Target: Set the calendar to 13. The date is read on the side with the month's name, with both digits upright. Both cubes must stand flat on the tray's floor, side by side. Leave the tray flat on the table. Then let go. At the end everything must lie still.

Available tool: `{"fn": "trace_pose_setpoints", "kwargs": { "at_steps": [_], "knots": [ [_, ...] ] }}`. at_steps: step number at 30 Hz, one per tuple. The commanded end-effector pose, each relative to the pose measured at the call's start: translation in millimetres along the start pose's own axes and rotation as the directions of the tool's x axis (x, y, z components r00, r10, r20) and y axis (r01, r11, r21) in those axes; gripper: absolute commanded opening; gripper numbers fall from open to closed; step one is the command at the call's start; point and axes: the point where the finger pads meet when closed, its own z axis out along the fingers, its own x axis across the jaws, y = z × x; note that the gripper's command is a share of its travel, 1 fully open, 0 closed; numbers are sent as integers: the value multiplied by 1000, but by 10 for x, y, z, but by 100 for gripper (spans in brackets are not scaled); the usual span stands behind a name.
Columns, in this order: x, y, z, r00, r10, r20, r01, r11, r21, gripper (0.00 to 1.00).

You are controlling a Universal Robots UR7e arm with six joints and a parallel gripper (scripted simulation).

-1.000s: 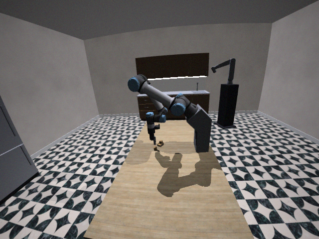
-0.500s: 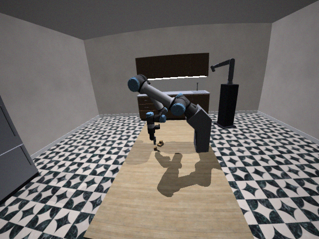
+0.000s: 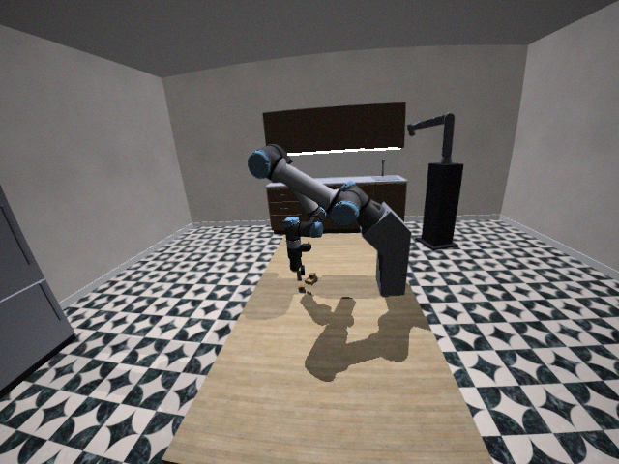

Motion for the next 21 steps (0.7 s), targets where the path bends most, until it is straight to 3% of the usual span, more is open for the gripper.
{"fn": "trace_pose_setpoints", "kwargs": {
  "at_steps": [1,6,9,21],
  "knots": [
    [7,-11,-15,985,173,0,-173,985,-1,100],
    [12,-17,-26,949,314,0,-314,949,-1,100],
    [12,-17,-27,947,320,0,-320,947,-1,100],
    [17,-10,-56,763,646,-1,-646,763,0,100]
  ]
}}
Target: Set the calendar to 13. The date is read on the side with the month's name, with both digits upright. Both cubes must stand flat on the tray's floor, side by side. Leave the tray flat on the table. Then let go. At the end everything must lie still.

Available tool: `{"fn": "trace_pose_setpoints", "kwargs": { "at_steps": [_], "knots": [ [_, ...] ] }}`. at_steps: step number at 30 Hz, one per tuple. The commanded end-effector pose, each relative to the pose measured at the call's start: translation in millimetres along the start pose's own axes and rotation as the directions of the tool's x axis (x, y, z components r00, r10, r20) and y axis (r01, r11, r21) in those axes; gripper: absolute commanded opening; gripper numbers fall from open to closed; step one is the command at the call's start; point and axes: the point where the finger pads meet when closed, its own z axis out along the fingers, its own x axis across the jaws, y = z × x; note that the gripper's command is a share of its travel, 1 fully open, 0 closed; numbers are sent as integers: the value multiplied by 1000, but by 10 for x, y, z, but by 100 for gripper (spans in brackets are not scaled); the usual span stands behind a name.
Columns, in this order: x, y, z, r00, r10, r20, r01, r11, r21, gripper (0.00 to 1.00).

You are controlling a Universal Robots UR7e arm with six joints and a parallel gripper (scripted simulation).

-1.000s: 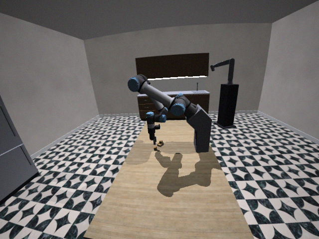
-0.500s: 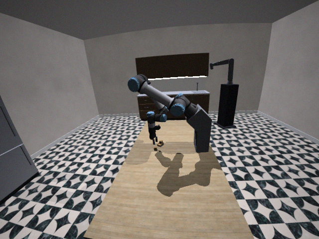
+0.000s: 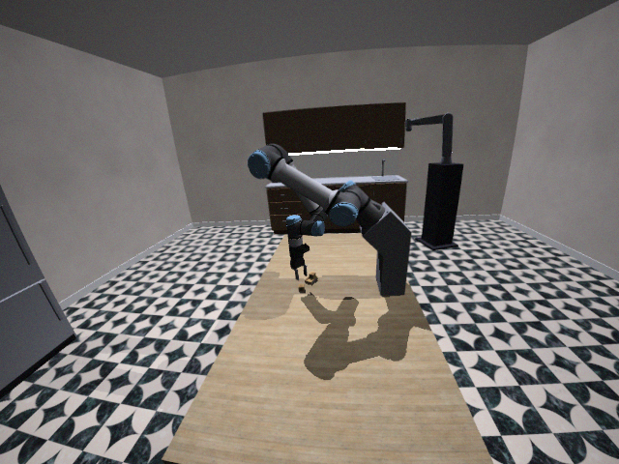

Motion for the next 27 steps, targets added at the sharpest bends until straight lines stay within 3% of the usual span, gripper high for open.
{"fn": "trace_pose_setpoints", "kwargs": {
  "at_steps": [1,4,9,18,27],
  "knots": [
    [7,9,-16,985,173,-1,-173,985,-1,100],
    [7,9,-16,985,174,-1,-174,985,-1,100],
    [11,23,-30,942,334,-1,-334,942,-1,100],
    [13,53,-50,836,549,-2,-549,836,0,100],
    [12,68,-58,782,623,-2,-623,782,0,100]
  ]
}}
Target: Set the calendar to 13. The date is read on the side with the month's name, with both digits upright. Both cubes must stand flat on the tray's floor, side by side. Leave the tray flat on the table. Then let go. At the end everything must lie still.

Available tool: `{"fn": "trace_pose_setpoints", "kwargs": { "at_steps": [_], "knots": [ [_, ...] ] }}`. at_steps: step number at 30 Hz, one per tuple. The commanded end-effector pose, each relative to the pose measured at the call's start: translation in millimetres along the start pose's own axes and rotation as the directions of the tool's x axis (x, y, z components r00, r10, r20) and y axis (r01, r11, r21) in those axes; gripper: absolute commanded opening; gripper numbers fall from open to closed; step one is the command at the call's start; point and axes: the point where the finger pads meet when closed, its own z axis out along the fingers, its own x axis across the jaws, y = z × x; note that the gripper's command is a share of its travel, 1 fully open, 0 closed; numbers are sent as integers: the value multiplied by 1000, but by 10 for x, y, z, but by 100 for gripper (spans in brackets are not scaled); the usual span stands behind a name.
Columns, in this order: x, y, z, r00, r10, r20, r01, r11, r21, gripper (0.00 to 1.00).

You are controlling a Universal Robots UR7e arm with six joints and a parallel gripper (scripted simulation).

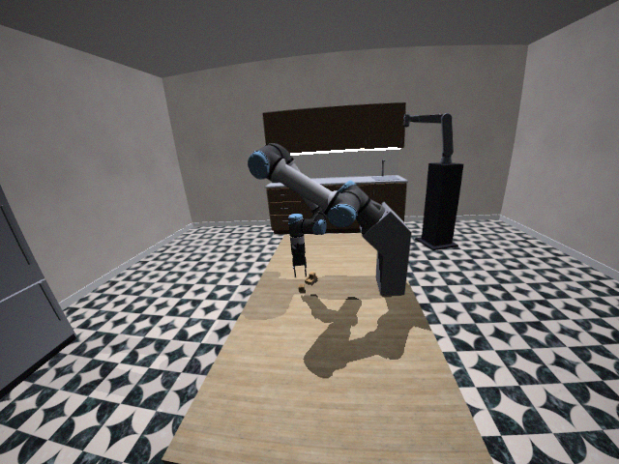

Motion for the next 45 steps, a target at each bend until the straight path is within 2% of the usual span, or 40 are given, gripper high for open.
{"fn": "trace_pose_setpoints", "kwargs": {
  "at_steps": [1,6,7,45],
  "knots": [
    [8,8,-7,998,56,-1,-56,998,0,100],
    [9,9,-8,998,63,-1,-63,998,0,100],
    [9,9,-8,998,63,-1,-63,998,0,90],
    [9,9,-7,998,63,-1,-63,998,0,90]
  ]
}}
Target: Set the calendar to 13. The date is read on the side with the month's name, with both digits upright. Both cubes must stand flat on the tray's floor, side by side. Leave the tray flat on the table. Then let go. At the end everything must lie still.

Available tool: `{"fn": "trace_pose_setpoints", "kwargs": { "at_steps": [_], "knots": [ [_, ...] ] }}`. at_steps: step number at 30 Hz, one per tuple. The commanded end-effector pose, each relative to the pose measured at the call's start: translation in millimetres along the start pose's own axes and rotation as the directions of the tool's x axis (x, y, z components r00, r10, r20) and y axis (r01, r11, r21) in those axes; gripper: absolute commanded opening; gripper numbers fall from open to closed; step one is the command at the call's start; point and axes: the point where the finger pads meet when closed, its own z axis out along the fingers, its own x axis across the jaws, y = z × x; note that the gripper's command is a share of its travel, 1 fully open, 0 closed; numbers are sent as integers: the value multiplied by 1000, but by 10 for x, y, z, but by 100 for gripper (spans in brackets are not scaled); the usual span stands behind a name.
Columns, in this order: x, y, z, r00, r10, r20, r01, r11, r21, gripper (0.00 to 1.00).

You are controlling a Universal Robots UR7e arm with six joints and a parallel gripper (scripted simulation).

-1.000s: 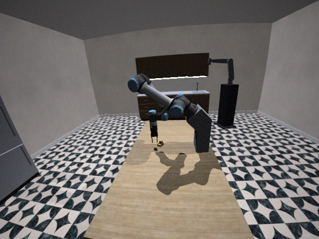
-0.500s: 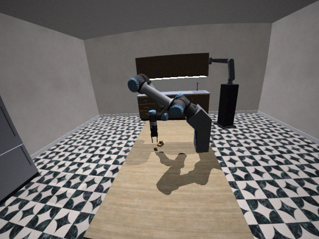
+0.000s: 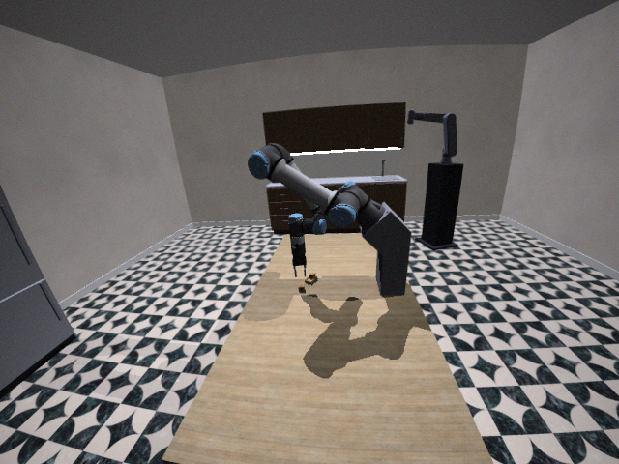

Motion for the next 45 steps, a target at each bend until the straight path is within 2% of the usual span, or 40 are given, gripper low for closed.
{"fn": "trace_pose_setpoints", "kwargs": {
  "at_steps": [1,17,45],
  "knots": [
    [3,0,-1,1000,0,-1,0,1000,0,90],
    [3,-1,74,1000,0,-1,0,1000,0,90],
    [4,-6,449,1000,0,-1,0,1000,0,90]
  ]
}}
